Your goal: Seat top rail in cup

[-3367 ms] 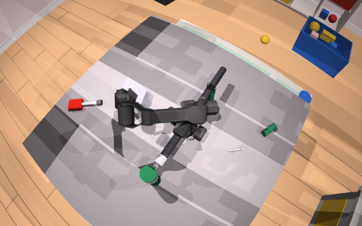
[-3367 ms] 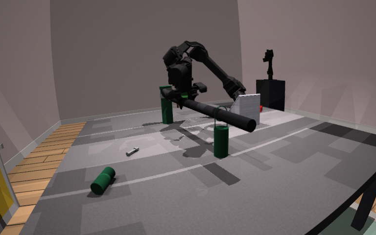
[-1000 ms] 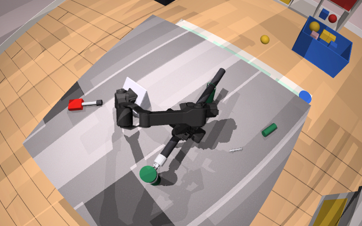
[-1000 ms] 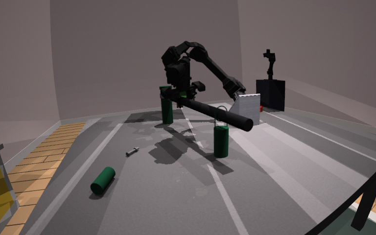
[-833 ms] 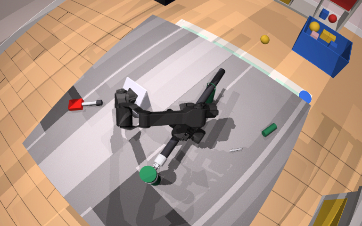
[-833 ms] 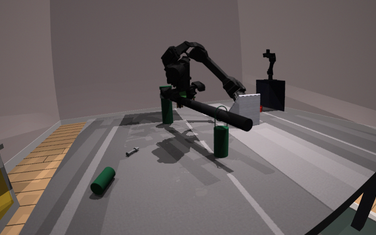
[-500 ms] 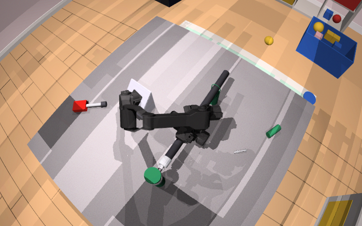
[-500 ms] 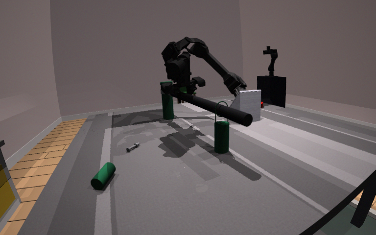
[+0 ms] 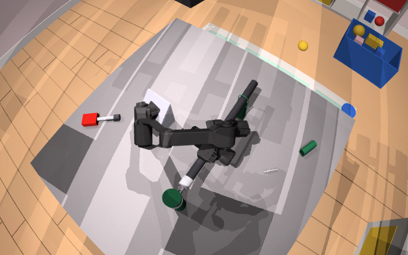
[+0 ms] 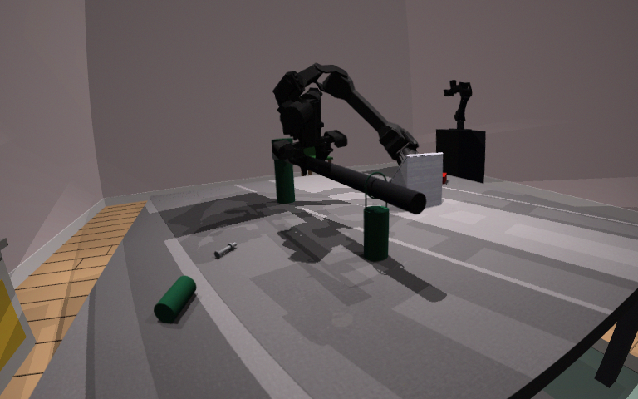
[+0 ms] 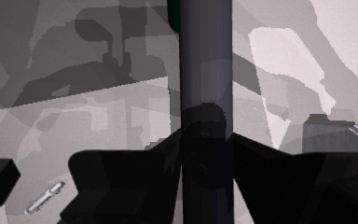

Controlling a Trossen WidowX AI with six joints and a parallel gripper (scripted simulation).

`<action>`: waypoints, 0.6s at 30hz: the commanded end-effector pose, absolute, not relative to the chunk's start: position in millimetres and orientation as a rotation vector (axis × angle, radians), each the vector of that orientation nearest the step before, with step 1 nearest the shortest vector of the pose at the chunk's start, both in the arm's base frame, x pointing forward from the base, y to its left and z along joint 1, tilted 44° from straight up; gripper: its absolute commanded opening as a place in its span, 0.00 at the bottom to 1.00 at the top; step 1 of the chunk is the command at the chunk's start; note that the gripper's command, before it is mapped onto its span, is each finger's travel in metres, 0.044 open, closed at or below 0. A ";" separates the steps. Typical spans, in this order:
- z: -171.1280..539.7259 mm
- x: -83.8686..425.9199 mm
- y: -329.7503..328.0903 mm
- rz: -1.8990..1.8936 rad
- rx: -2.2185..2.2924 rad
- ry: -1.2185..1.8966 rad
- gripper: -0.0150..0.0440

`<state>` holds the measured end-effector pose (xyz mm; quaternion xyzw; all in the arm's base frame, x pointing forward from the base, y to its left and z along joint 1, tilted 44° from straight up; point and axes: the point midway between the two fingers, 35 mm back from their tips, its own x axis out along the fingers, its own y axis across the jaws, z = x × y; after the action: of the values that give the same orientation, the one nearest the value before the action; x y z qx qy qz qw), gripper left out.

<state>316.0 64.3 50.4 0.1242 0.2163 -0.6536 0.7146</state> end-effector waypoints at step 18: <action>60.5 318.7 58.7 -1.438 0.273 0.467 0.25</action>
<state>317.0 59.8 55.4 0.1246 0.2160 -0.6538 0.7144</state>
